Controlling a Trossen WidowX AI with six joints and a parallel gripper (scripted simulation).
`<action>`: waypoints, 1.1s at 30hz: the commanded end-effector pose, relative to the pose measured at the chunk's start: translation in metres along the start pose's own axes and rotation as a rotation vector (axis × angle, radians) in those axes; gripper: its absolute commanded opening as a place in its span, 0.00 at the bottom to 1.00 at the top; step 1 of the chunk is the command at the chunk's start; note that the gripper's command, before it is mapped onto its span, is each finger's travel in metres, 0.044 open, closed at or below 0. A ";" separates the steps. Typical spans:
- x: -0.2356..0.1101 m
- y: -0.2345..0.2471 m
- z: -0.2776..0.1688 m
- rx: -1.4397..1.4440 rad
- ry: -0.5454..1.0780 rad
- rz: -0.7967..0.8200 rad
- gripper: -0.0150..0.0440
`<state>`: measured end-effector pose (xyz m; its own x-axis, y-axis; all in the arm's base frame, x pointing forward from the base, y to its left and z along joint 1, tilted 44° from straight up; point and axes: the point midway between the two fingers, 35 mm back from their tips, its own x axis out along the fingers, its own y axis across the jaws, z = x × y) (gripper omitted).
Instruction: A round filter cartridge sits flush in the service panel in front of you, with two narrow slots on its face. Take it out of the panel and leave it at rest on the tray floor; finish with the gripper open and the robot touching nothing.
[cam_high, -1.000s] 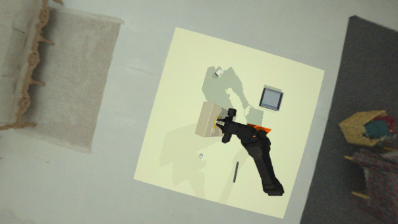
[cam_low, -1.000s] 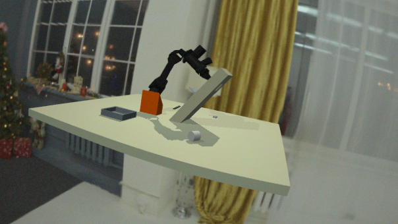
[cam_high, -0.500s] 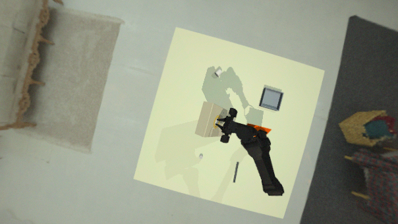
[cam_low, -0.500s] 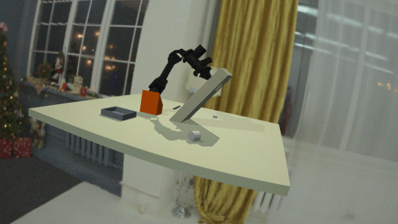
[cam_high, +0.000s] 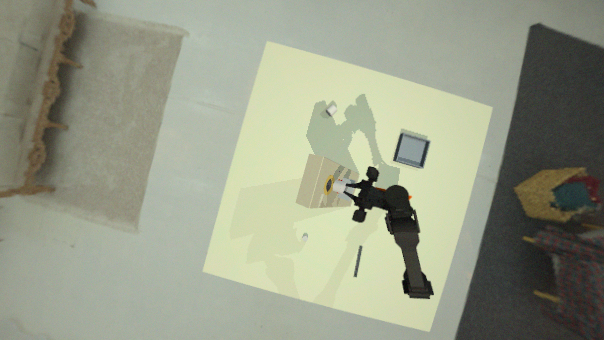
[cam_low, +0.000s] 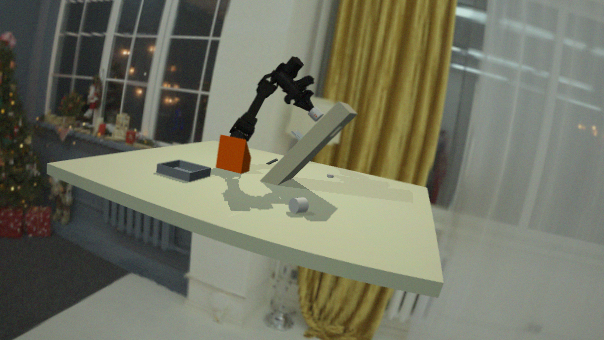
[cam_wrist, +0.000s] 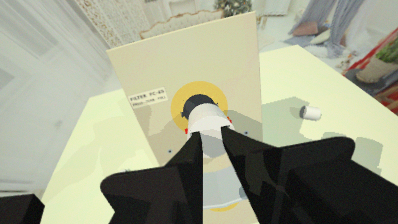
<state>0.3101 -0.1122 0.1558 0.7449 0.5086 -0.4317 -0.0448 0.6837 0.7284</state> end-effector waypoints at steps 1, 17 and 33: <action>-0.009 0.005 0.005 -0.026 -0.015 0.006 0.25; -0.005 0.002 -0.021 -0.026 -0.015 0.006 0.25; 0.002 -0.002 -0.071 -0.025 -0.015 0.006 0.25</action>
<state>0.2686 -0.0789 0.1189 0.7498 0.5069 -0.4253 -0.0557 0.6889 0.7228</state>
